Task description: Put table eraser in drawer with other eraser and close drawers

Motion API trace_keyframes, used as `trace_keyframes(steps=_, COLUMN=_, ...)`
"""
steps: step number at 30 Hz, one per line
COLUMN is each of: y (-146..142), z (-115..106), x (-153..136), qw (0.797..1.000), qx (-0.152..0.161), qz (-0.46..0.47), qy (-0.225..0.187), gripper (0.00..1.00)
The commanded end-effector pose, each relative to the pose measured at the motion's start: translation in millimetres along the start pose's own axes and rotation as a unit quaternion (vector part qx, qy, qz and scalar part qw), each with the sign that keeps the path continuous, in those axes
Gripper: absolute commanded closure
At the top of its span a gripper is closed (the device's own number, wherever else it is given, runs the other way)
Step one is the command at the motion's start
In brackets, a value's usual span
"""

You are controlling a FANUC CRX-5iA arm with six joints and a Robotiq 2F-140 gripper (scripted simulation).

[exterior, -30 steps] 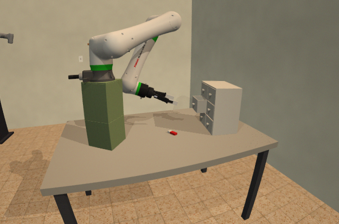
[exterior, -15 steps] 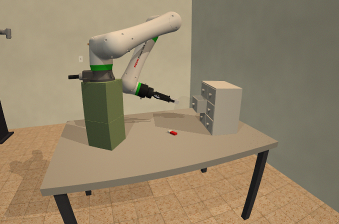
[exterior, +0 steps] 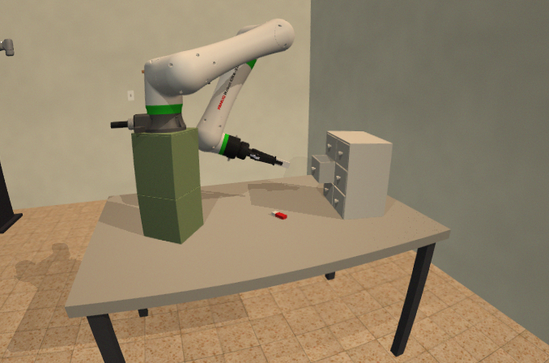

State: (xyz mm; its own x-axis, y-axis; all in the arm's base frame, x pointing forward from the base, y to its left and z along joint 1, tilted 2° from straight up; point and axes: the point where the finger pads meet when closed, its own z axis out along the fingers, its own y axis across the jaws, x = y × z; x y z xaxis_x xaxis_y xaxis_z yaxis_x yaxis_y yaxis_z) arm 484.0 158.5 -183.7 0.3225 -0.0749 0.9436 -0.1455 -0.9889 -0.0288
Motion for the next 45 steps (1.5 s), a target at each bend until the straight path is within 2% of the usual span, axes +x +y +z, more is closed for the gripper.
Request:
trace_keyframes(steps=1, y=-0.2, z=2.1, x=0.2, qw=1.000, qx=0.000, qz=0.000, qy=0.000, gripper=1.00)
trace_keyframes(steps=25, y=-0.3, z=62.9, x=3.3, qw=1.000, qx=0.000, qz=0.000, qy=0.000, gripper=1.00)
trace_keyframes(steps=45, y=-0.3, z=66.0, x=3.5, qw=1.000, qx=0.000, qz=0.000, qy=0.000, gripper=1.00)
